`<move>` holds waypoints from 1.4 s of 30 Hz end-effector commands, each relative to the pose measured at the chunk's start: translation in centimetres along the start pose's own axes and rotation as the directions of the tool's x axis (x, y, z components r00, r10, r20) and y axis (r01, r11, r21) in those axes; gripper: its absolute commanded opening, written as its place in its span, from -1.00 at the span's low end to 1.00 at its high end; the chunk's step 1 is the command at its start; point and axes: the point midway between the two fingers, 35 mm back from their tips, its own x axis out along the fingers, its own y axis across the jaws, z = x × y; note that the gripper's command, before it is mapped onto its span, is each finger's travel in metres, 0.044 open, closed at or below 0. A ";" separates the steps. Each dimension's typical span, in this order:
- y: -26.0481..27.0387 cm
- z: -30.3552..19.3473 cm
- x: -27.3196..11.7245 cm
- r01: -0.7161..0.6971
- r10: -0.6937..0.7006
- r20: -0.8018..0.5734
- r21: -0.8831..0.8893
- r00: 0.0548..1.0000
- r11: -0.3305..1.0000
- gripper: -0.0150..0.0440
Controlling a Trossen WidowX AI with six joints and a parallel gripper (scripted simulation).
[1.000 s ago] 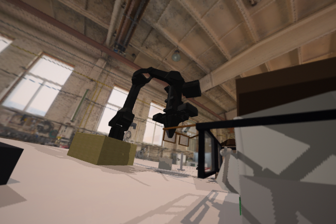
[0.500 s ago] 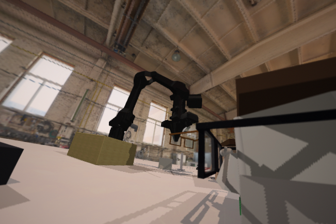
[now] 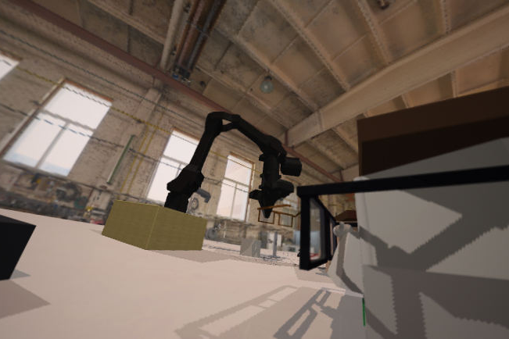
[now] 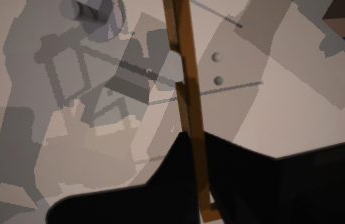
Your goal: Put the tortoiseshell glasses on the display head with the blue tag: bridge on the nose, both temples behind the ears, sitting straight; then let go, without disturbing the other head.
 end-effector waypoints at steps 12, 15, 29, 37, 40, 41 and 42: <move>7.4 2.5 -0.1 -0.001 0.001 0.004 0.131 1.000 0.991 -0.49; 8.9 2.7 -0.1 -0.003 0.002 0.004 0.155 1.000 0.988 -0.49; 12.1 3.0 0.5 -0.005 0.004 0.005 0.208 1.000 0.978 -0.49; 12.2 3.0 5.0 -0.005 0.004 0.004 0.208 1.000 0.978 -0.49; 12.2 2.9 5.9 -0.005 0.004 0.004 0.208 1.000 0.978 -0.49; 12.2 2.9 5.9 -0.005 0.004 0.004 0.208 1.000 0.978 -0.49; 12.2 2.9 5.9 -0.005 0.004 0.004 0.208 1.000 0.978 -0.49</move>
